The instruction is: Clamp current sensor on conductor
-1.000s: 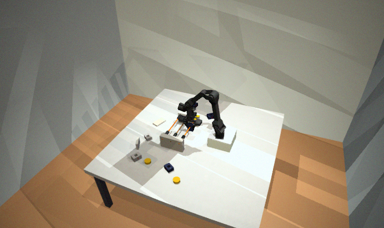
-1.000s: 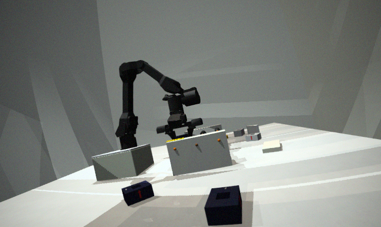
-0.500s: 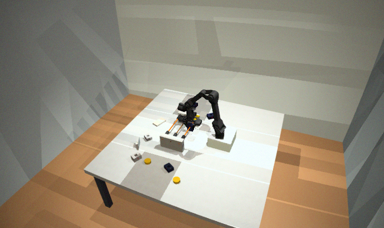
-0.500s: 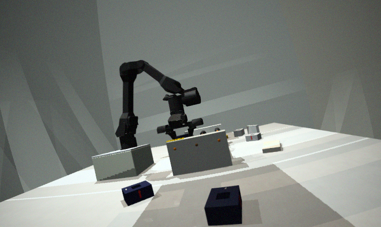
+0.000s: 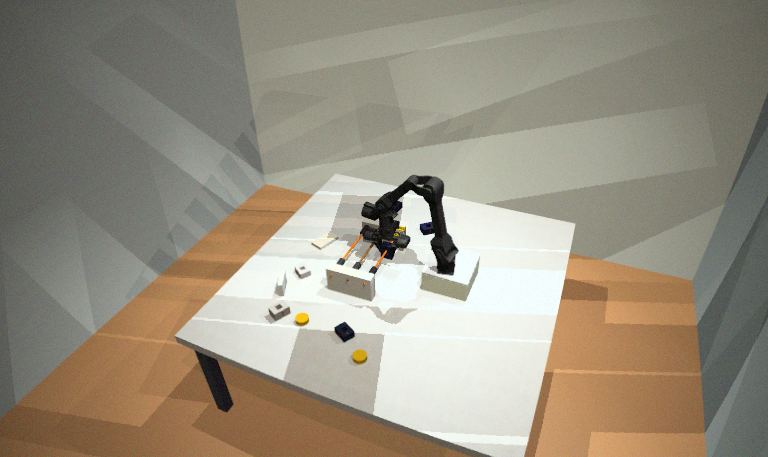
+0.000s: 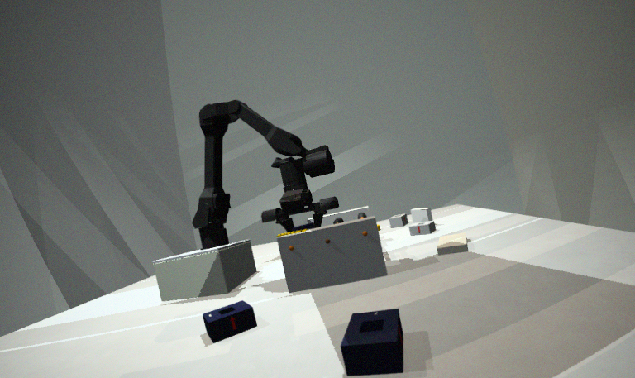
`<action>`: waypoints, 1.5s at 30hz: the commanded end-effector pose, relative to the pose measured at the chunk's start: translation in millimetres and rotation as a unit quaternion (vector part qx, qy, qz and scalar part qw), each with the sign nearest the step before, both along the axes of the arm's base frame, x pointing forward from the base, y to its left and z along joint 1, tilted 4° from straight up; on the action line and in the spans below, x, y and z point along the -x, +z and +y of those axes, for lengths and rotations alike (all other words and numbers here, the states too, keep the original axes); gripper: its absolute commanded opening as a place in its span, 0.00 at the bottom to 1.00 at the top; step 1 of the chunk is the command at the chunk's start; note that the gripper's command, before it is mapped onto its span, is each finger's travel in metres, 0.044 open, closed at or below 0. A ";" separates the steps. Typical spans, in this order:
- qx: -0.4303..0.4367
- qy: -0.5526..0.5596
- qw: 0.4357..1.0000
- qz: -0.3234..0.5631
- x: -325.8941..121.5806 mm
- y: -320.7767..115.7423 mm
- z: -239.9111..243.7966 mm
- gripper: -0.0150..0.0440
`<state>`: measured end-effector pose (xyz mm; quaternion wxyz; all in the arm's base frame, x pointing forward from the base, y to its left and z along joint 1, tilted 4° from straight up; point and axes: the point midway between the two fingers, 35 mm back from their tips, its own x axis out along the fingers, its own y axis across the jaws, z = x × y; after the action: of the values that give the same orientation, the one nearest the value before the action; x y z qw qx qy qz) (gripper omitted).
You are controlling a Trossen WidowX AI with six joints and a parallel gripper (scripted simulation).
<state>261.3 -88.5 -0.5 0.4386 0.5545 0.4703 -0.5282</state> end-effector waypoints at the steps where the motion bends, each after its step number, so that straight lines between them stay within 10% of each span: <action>1: 0.000 0.000 1.000 0.000 0.0 0.0 0.0 0.70; 32: 0.000 0.000 1.000 0.000 0.0 0.0 0.0 0.70; 39: 0.000 0.000 1.000 0.000 0.0 0.0 0.0 1.00; 45: 0.000 0.000 1.000 0.000 0.0 0.0 0.0 1.00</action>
<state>261.3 -88.6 -0.5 0.4386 0.5544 0.4704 -0.5283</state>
